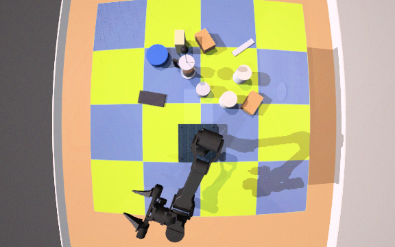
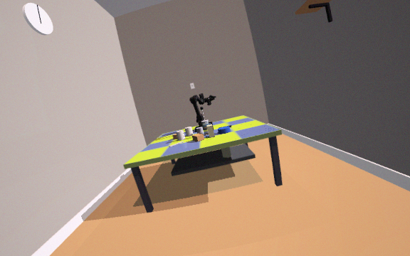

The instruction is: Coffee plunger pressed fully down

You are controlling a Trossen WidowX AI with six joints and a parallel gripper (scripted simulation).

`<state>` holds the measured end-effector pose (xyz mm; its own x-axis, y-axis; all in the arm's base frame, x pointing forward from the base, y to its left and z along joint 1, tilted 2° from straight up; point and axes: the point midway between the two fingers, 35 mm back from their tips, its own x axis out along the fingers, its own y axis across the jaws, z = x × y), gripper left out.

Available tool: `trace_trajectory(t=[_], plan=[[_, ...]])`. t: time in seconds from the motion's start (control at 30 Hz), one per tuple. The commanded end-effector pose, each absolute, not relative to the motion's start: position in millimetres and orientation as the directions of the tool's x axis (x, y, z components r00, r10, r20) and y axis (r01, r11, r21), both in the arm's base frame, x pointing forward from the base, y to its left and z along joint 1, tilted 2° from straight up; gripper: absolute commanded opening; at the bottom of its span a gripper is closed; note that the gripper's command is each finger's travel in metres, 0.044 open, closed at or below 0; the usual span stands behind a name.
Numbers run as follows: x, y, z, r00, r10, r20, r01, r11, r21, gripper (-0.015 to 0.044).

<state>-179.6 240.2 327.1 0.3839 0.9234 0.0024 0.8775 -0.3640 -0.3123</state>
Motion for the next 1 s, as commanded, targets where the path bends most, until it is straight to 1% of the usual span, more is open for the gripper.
trace_trajectory(t=[0.0, 0.03, 0.1, 0.2, 0.23, 0.27, 0.4, 0.43, 0.47, 0.67, 0.8, 0.97], plan=[[-179, 241, 327, 0.385, 0.923, 0.003, 0.876, -0.364, -0.316, 0.0426], [-177, 244, 328, 0.389, 0.921, 0.005, 0.872, -0.366, -0.326, 0.0440], [-174, 248, 331, 0.376, 0.926, 0.014, 0.866, -0.347, -0.359, 0.0440], [-169, 258, 333, 0.353, 0.935, 0.028, 0.836, -0.302, -0.459, 0.0440], [-162, 266, 335, 0.368, 0.929, 0.032, 0.818, -0.308, -0.486, 0.0440], [-161, 266, 337, 0.340, 0.940, 0.042, 0.811, -0.270, -0.518, 0.0440], [-138, 286, 346, 0.383, 0.922, 0.052, 0.741, -0.273, -0.613, 0.0440], [-139, 288, 345, 0.355, 0.933, 0.051, 0.750, -0.252, -0.611, 0.0440], [-132, 293, 346, 0.369, 0.928, 0.051, 0.730, -0.256, -0.633, 0.0440], [-63, 330, 355, 0.482, 0.875, 0.042, 0.548, -0.264, -0.794, 0.0440], [-11, 342, 359, 0.563, 0.826, 0.026, 0.422, -0.260, -0.868, 0.0440], [58, 346, 363, 0.653, 0.757, -0.006, 0.223, -0.199, -0.954, 0.0440]])
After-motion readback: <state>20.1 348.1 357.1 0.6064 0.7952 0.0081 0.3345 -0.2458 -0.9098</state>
